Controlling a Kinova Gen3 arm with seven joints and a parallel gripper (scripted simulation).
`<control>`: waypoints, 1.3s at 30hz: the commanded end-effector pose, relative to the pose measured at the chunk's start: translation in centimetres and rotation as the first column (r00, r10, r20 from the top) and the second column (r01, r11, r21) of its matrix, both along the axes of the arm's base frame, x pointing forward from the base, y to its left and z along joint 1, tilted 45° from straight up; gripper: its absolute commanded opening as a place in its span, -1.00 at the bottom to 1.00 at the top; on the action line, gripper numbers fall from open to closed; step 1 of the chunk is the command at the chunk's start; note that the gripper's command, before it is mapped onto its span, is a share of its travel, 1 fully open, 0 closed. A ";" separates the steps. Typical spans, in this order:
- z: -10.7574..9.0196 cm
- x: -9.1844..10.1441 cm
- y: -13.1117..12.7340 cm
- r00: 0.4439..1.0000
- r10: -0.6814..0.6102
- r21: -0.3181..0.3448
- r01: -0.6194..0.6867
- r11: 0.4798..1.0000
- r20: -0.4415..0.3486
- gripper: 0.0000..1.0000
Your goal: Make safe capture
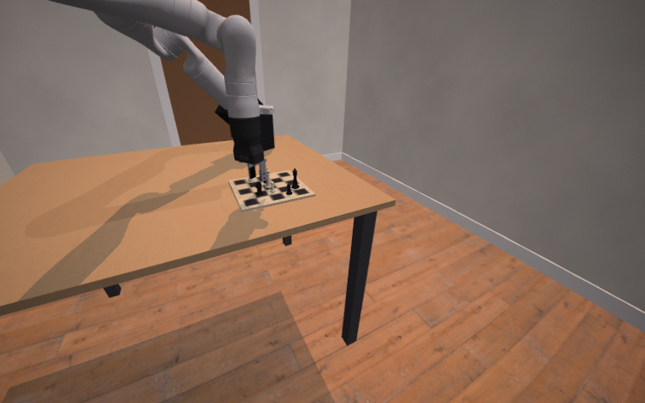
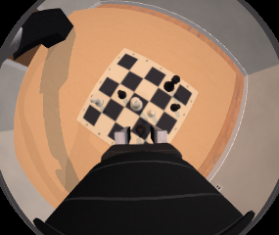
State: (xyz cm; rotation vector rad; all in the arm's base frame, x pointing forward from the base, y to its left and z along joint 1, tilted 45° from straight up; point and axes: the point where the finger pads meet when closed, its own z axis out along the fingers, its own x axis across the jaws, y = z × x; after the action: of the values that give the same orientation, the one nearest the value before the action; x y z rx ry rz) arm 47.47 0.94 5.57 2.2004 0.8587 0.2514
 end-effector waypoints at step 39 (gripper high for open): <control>-2.4 1.5 -1.9 1.000 0.001 0.001 -0.001 1.000 0.001 0.45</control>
State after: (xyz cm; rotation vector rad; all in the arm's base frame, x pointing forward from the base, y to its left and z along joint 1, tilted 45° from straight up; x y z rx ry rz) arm 48.98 -0.91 3.38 2.1988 0.8590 0.2565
